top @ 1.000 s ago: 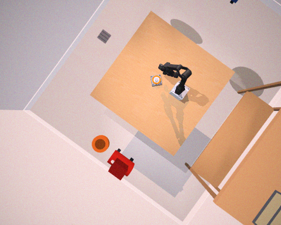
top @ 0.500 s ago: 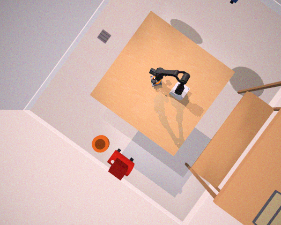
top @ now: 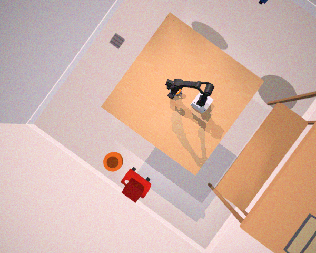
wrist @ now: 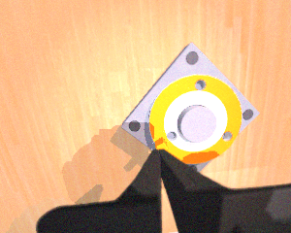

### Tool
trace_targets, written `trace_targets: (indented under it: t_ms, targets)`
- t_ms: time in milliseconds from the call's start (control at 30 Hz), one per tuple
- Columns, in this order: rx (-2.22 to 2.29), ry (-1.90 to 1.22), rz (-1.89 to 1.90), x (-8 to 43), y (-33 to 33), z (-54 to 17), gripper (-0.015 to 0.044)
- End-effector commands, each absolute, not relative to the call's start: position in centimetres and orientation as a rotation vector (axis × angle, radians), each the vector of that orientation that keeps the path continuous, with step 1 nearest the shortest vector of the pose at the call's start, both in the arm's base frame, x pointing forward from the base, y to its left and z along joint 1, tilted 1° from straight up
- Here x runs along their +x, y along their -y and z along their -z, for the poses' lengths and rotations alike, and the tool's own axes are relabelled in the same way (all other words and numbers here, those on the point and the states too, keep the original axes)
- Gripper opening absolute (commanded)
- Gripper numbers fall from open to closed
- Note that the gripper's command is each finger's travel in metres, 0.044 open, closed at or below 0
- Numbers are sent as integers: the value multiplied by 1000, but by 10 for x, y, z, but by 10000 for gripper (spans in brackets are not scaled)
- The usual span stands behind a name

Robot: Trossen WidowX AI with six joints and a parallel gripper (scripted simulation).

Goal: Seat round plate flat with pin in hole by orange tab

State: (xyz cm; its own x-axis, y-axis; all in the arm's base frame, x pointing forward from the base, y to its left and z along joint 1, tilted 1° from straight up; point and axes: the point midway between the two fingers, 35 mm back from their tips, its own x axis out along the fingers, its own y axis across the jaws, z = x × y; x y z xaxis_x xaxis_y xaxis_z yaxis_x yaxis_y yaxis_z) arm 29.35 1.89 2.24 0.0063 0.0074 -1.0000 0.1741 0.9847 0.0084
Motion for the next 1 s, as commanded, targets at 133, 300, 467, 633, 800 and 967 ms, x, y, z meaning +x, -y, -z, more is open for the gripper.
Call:
trace_targets:
  t_ms: [133,300,467,633,800,967]
  targets:
    - [139,-1562,119,294,-21,15,0]
    - [139,-1563,119,292,-21,24,0]
    - [139,-1563,119,290,-21,24,0]
    - [139,-1563,119,284,-21,24,0]
    - [139,-1564,119,278,-20,25,0]
    - [139,-1564,119,272,-19,26,0]
